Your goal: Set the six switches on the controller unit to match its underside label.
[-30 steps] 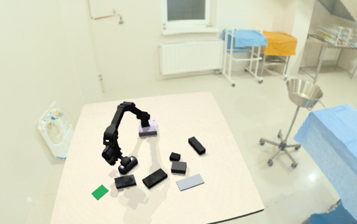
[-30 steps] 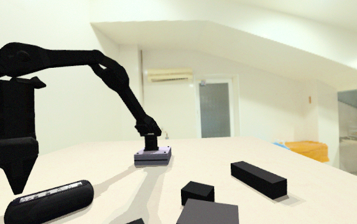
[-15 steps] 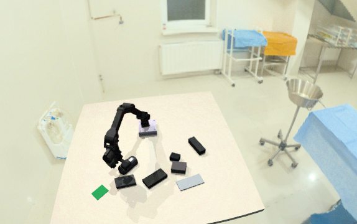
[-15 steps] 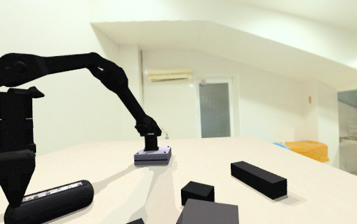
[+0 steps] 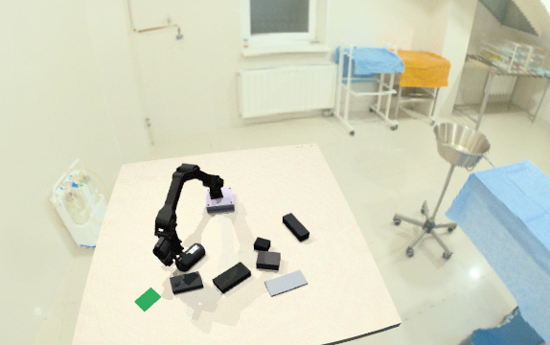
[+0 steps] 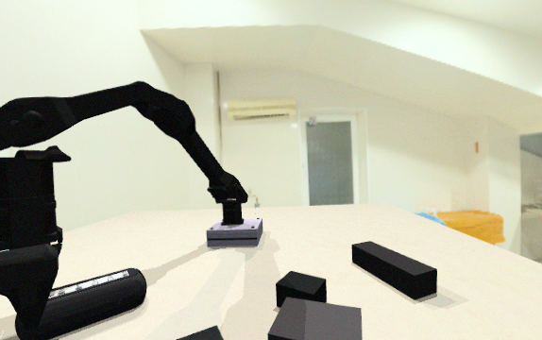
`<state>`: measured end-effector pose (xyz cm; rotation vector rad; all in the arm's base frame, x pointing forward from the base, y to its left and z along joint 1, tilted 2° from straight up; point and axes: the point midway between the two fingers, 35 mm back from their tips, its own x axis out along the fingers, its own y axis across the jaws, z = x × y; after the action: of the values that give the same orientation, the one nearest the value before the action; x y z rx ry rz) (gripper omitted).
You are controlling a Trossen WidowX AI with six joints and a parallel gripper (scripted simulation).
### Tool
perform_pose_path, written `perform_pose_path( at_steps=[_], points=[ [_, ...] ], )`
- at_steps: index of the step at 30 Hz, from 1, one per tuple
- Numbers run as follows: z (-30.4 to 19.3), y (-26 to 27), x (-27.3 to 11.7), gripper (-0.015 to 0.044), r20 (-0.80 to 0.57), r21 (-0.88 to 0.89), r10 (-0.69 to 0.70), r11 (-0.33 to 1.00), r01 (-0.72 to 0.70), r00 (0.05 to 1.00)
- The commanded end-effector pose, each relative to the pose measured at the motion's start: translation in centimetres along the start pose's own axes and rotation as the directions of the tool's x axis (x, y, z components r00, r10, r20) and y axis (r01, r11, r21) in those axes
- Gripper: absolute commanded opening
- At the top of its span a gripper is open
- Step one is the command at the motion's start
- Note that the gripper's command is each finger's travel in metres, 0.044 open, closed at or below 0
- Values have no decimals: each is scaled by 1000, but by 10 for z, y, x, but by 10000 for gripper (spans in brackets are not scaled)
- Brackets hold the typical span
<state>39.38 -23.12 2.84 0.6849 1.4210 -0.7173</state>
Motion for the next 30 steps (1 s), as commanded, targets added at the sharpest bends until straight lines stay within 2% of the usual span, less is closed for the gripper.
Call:
perform_pose_path(
  at_steps=[1, 2, 6, 7, 30],
  points=[
    [-2, -2, 10, 440, -12, 12, -9, 1000, 9, 1000],
    [-3, -2, 10, 440, -12, 13, -9, 1000, 9, 1000],
    [-3, -2, 10, 335, -12, 13, -9, 1000, 9, 1000],
    [-3, -2, 10, 328, -12, 13, -9, 1000, 9, 1000],
    [-4, -2, 4, 336, -12, 13, -9, 1000, 9, 1000]
  ],
)
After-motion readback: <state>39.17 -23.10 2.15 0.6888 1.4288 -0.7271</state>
